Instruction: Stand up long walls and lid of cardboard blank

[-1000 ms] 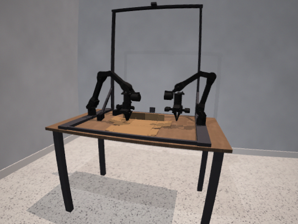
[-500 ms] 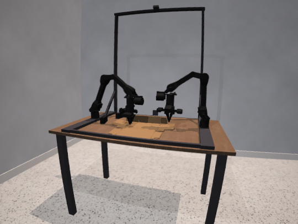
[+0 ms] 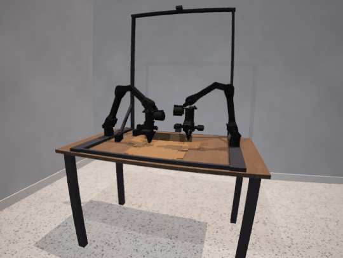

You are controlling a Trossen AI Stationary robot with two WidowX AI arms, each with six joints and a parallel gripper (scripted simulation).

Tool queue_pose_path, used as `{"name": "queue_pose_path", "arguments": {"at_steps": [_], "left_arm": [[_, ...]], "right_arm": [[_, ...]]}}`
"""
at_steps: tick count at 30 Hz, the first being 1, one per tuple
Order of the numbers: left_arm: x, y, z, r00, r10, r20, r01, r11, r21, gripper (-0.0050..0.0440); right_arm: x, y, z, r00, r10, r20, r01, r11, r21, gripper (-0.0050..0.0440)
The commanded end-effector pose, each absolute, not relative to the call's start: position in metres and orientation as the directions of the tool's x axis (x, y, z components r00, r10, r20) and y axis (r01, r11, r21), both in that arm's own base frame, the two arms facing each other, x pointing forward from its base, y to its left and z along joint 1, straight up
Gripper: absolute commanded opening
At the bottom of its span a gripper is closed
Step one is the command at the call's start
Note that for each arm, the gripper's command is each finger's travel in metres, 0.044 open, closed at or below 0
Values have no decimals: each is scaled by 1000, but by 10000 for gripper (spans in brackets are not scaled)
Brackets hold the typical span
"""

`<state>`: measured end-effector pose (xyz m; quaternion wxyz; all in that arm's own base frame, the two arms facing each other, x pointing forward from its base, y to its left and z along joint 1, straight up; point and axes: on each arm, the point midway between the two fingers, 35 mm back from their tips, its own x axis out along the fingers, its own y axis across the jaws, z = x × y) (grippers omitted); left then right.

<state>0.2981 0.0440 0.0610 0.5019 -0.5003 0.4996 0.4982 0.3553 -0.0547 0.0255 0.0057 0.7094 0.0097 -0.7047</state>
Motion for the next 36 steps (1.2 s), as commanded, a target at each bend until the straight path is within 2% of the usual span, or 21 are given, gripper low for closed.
{"name": "queue_pose_path", "arguments": {"at_steps": [1, 12, 34, 35, 36], "left_arm": [[301, 44, 65, 20, 0, -1000, -1000, 6, -20, 0], [301, 44, 65, 20, 0, -1000, -1000, 6, -20, 0], [299, 45, 75, 20, 0, -1000, -1000, 6, -20, 0], [299, 45, 75, 19, 2, -1000, -1000, 7, -19, 20], [300, 46, 75, 20, 3, -1000, -1000, 18, -20, 44]], "right_arm": [[357, -55, 25, 20, 4, -1000, 22, -1000, -3, 96], [356, -55, 7, 19, 4, -1000, 22, -1000, -3, 96], [347, -53, -1, 12, 5, -1000, 22, -1000, -4, 96], [363, -56, 20, 77, -6, -997, 27, -1000, 8, 120], [363, -57, 21, 79, -7, -997, 43, -999, 10, 144]]}}
